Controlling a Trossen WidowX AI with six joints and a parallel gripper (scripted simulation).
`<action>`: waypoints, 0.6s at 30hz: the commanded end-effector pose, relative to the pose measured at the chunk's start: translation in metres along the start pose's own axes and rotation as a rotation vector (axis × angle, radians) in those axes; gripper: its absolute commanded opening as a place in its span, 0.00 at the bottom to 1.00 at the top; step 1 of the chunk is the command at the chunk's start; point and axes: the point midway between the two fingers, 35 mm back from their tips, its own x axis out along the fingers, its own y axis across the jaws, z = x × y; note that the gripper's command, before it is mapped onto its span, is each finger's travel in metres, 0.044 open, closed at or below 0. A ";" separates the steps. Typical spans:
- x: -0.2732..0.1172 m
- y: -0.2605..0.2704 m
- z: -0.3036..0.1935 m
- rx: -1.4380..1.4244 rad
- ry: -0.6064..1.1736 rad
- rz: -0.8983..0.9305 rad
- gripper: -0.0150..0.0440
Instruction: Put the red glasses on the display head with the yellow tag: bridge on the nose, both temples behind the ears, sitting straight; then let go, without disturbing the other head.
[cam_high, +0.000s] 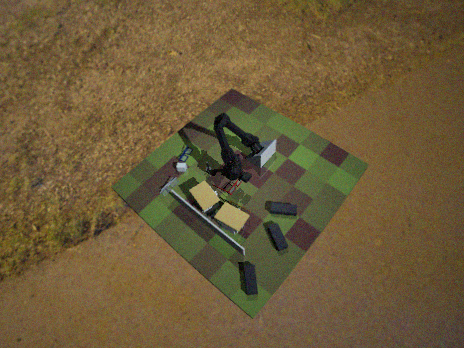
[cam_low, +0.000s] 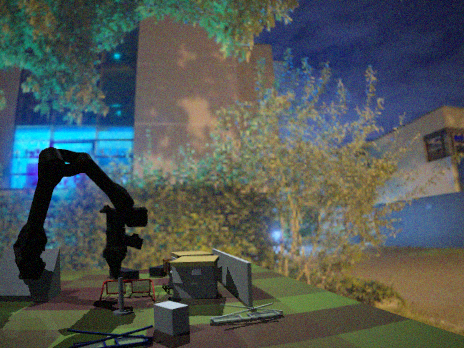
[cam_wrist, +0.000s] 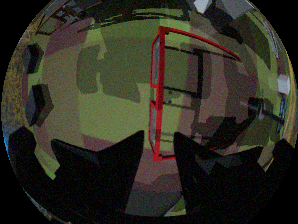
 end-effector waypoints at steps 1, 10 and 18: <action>0.009 0.000 -0.002 -0.011 0.006 -0.008 0.49; 0.024 -0.001 -0.003 -0.011 0.006 -0.010 0.49; 0.033 -0.002 -0.004 -0.010 0.006 -0.011 0.49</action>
